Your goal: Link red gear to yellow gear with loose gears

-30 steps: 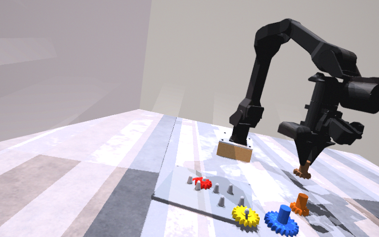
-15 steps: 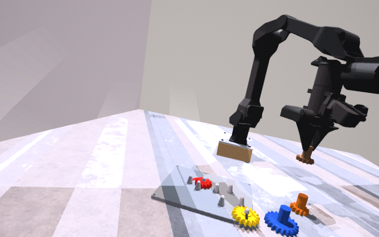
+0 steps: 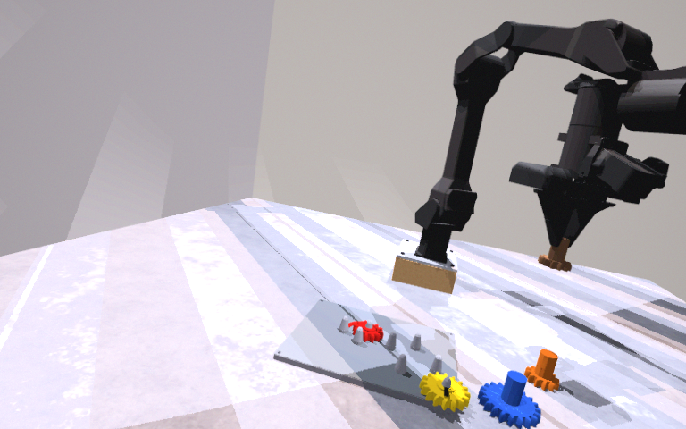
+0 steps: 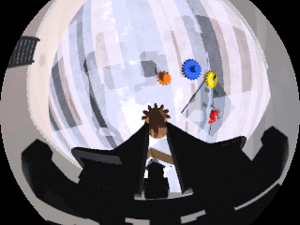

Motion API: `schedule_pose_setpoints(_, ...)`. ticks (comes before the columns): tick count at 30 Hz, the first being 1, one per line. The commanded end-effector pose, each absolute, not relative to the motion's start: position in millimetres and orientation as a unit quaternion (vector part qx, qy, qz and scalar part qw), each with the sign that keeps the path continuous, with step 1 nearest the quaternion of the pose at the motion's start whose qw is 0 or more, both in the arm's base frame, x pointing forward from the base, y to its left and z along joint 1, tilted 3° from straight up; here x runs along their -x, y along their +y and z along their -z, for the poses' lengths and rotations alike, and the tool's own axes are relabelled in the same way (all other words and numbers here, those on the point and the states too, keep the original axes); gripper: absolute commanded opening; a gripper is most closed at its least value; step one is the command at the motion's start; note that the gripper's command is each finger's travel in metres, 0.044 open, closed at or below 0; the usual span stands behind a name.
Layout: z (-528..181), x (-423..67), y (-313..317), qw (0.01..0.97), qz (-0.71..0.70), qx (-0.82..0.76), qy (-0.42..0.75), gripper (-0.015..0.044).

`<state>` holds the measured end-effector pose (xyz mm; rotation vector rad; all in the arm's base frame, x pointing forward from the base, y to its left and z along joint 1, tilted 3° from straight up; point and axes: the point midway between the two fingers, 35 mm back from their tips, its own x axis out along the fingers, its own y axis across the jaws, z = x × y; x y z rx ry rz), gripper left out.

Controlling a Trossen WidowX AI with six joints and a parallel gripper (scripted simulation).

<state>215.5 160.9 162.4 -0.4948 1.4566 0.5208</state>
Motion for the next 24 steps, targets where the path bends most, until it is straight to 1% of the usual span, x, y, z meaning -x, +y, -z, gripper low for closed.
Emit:
schedule_pose_setpoints(1,-169.2,-215.0,161.0,0.692,-0.237,0.219,0.646,0.0)
schedule_pose_setpoints(24,-152.1,-248.2,132.4,0.692,-0.233,0.219,0.647,0.0)
